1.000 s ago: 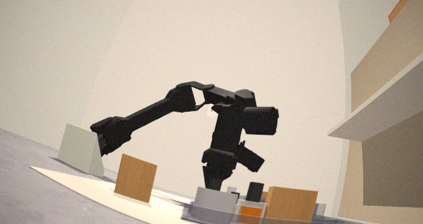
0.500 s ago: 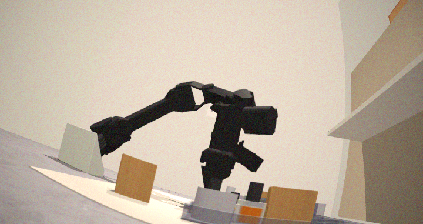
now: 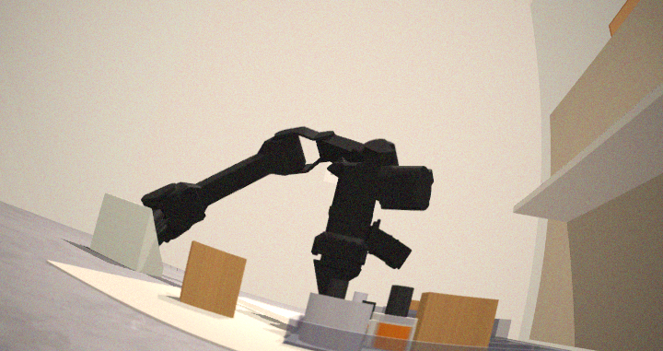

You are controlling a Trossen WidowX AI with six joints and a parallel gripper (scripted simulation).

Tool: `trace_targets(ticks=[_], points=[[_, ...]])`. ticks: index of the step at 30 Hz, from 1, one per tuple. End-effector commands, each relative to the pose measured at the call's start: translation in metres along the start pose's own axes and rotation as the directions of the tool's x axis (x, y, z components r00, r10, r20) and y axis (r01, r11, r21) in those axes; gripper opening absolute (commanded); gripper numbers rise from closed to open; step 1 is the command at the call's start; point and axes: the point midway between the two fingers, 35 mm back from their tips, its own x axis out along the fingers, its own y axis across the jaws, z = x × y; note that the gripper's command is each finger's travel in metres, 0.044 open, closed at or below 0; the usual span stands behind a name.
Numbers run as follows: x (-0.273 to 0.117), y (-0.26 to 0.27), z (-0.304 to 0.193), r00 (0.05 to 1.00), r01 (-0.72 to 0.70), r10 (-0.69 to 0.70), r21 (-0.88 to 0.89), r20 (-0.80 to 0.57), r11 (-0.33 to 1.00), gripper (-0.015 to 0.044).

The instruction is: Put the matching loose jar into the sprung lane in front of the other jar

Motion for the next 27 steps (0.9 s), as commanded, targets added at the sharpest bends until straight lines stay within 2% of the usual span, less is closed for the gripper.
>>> trace_targets(ticks=[1,8,19,27], points=[[0.000,0.000,-0.001,1.000,0.000,0.000,-0.009,0.002,1.000,0.0000],[0.000,0.000,-0.001,1.000,0.000,0.000,-0.009,0.002,1.000,0.0000],[0.000,0.000,0.000,1.000,0.000,0.000,-0.009,0.002,1.000,0.0283],[-0.015,0.000,0.000,1.000,0.001,-0.001,-0.009,0.002,1.000,0.0283]])
